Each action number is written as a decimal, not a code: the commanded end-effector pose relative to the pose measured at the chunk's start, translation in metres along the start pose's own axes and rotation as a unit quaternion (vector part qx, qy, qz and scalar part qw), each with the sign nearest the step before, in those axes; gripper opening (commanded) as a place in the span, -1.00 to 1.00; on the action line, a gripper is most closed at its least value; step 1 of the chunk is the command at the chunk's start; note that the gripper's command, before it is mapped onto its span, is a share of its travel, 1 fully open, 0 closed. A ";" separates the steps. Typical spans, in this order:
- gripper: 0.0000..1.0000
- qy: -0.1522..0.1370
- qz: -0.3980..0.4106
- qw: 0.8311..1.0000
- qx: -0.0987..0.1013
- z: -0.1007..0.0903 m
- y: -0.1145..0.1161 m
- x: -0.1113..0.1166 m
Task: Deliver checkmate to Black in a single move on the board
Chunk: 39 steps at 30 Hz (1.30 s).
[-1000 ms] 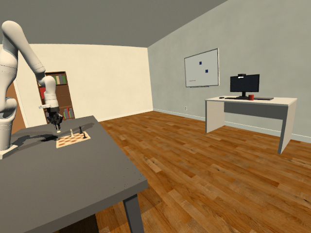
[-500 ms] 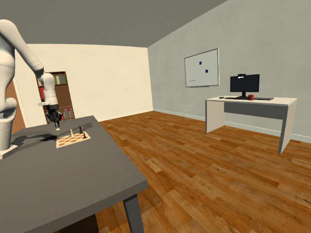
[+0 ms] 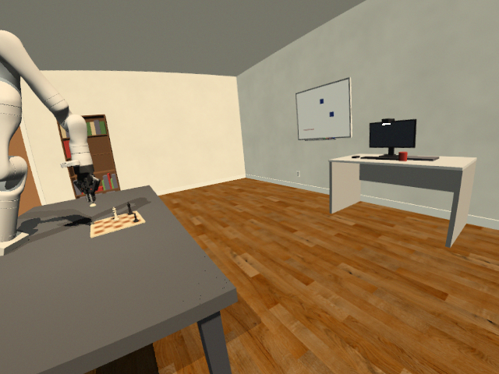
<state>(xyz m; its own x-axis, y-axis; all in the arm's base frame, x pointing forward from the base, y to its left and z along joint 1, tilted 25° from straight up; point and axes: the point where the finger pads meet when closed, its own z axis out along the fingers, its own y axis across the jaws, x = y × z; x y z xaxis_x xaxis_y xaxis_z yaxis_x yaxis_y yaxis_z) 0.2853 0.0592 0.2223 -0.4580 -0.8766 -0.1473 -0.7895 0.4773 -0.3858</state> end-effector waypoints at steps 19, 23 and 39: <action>-1.00 -0.001 -0.002 1.000 0.002 -0.002 -0.003 -0.004; -1.00 -0.001 -0.004 1.000 0.001 -0.003 -0.009 -0.011; -1.00 -0.002 -0.008 1.000 0.003 -0.004 -0.105 -0.106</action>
<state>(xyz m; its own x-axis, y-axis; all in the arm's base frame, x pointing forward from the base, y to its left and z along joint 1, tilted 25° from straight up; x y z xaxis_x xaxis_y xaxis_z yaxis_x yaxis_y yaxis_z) 0.4104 0.0971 0.2880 -0.4445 -0.8840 -0.1451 -0.7847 0.4624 -0.4130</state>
